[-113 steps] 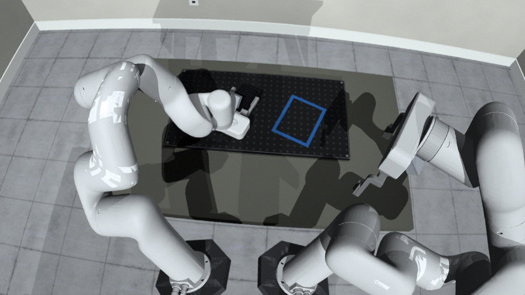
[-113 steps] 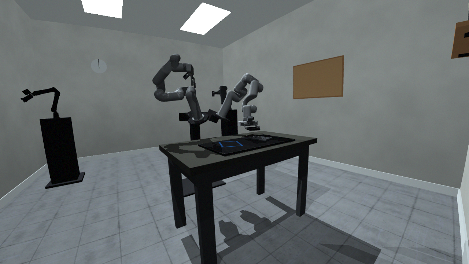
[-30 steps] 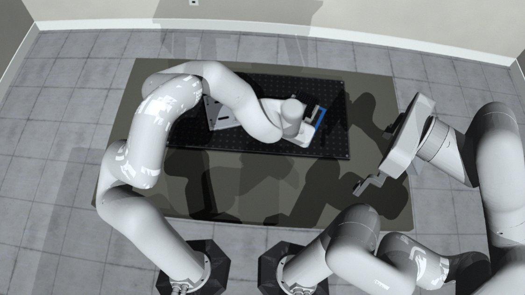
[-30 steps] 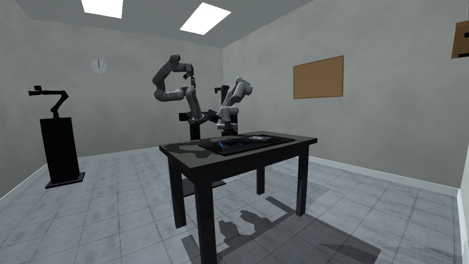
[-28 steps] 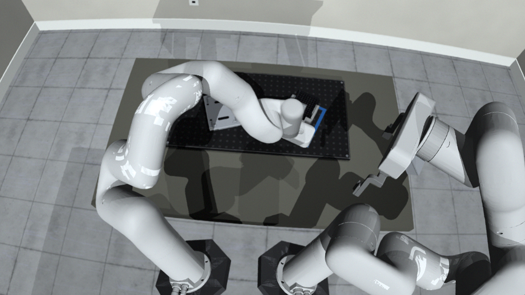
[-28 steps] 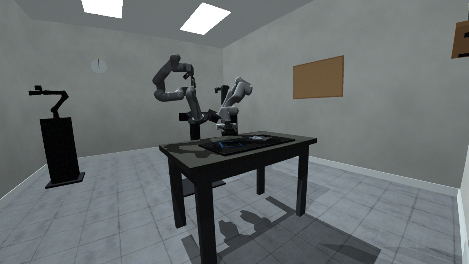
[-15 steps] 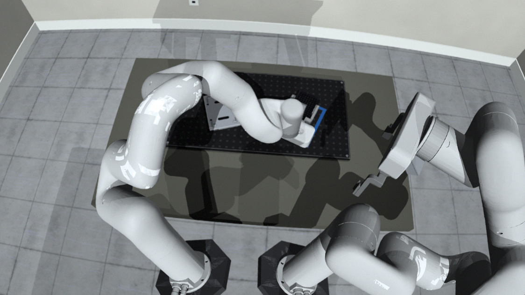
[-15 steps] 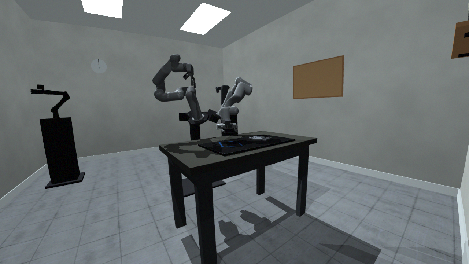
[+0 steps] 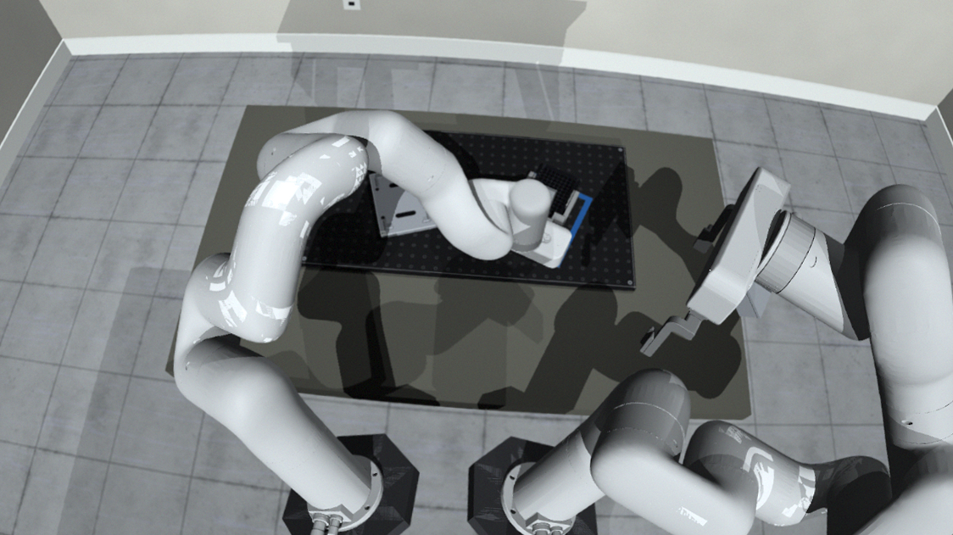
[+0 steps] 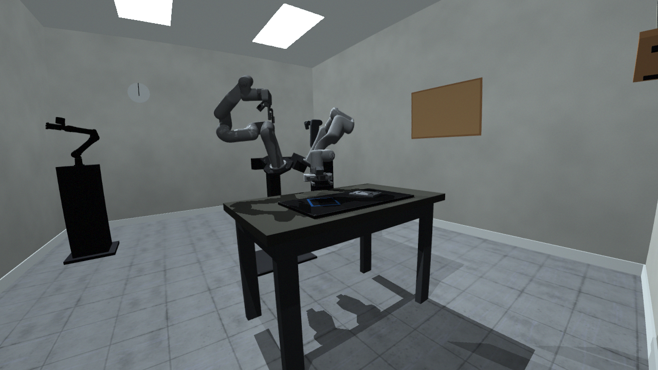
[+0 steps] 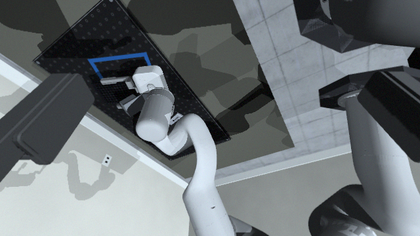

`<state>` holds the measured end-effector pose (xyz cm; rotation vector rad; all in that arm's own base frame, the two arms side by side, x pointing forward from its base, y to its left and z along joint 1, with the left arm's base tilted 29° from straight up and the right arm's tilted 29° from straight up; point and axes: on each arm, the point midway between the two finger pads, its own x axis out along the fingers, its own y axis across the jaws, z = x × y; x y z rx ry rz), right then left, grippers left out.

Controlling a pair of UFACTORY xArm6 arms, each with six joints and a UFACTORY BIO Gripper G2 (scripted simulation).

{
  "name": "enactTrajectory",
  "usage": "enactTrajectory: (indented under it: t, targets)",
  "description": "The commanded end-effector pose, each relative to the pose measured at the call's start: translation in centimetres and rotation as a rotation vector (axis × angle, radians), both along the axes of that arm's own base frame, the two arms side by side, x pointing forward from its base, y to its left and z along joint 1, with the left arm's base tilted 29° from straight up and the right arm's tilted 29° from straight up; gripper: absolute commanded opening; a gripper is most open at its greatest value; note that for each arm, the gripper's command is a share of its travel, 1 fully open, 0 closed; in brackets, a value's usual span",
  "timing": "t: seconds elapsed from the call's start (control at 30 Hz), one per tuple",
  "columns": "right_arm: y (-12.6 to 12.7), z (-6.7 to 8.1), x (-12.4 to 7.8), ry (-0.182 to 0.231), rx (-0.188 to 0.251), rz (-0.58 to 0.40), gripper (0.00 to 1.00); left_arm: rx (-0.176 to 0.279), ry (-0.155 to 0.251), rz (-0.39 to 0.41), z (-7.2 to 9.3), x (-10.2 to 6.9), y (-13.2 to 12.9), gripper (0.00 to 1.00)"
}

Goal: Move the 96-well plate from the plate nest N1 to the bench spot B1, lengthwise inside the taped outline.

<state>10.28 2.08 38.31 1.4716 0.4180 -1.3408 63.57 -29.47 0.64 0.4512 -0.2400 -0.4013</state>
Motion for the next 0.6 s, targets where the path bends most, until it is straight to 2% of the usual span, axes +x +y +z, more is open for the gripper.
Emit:
enactTrajectory:
  t: [0.0, 0.57]
  targets:
    - [0.0, 0.0, 0.0, 0.000, 0.001, 0.000, 1.00, -0.001, -0.002, -0.001, -0.3, 0.2, 0.1, 0.00]
    - [0.0, 0.0, 0.0, 0.000, 0.001, 0.000, 1.00, -0.001, -0.002, -0.001, -2.5, 1.0, 1.1, 0.00]
